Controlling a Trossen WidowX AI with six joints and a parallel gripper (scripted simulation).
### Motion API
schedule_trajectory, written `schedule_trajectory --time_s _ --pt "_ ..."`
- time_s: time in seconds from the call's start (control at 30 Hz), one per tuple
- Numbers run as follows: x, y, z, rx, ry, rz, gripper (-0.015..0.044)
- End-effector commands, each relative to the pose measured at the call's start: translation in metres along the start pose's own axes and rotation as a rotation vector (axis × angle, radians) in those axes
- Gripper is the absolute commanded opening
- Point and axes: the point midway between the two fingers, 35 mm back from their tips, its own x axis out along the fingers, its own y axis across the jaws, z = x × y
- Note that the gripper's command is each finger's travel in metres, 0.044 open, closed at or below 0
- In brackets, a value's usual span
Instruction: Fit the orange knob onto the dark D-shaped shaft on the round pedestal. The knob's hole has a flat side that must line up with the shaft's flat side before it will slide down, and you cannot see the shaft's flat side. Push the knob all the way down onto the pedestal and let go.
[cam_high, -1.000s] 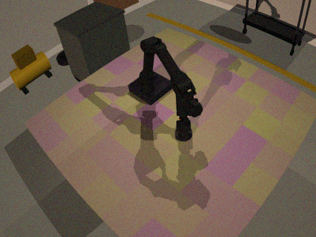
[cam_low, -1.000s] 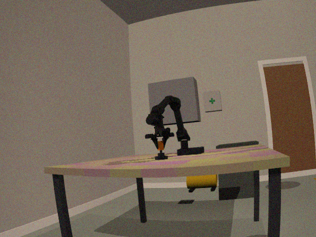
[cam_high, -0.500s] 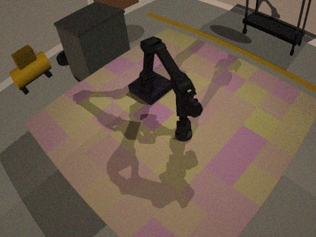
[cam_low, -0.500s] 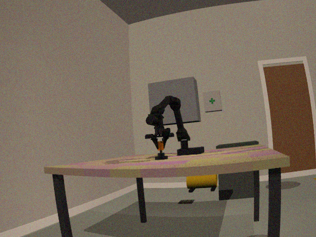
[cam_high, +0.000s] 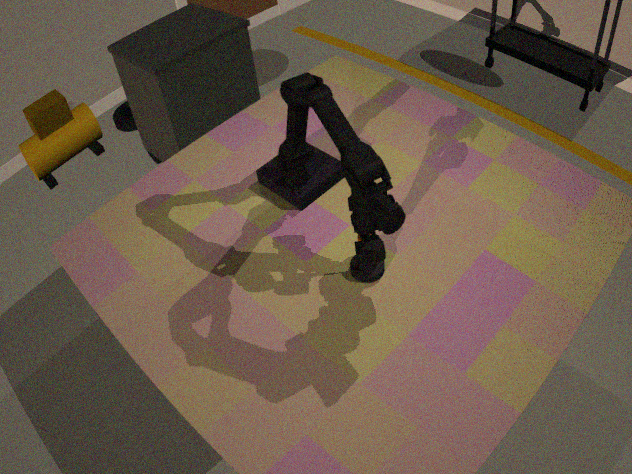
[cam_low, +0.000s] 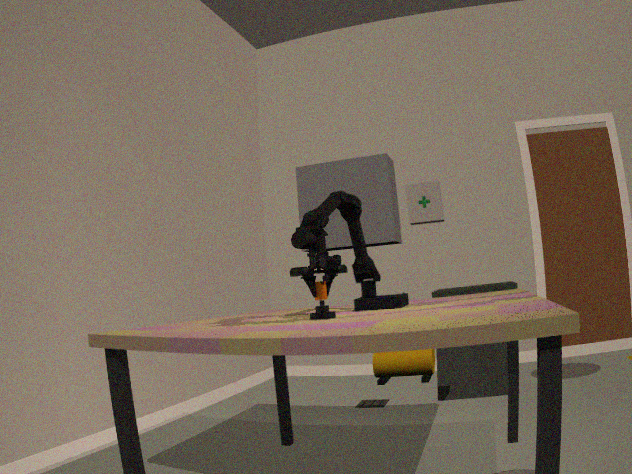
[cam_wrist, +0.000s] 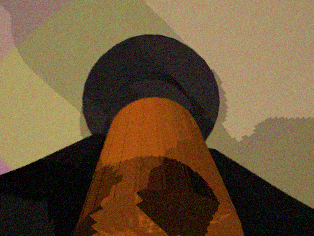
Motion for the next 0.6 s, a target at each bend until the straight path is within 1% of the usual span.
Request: schedule_trajectory --time_s 0.0,0.57 --pt "0.0012 0.0004 0.0010 -0.109 0.000 0.001 0.0000" --pt "0.0042 0.0000 0.0000 -0.120 0.000 0.001 0.0000"
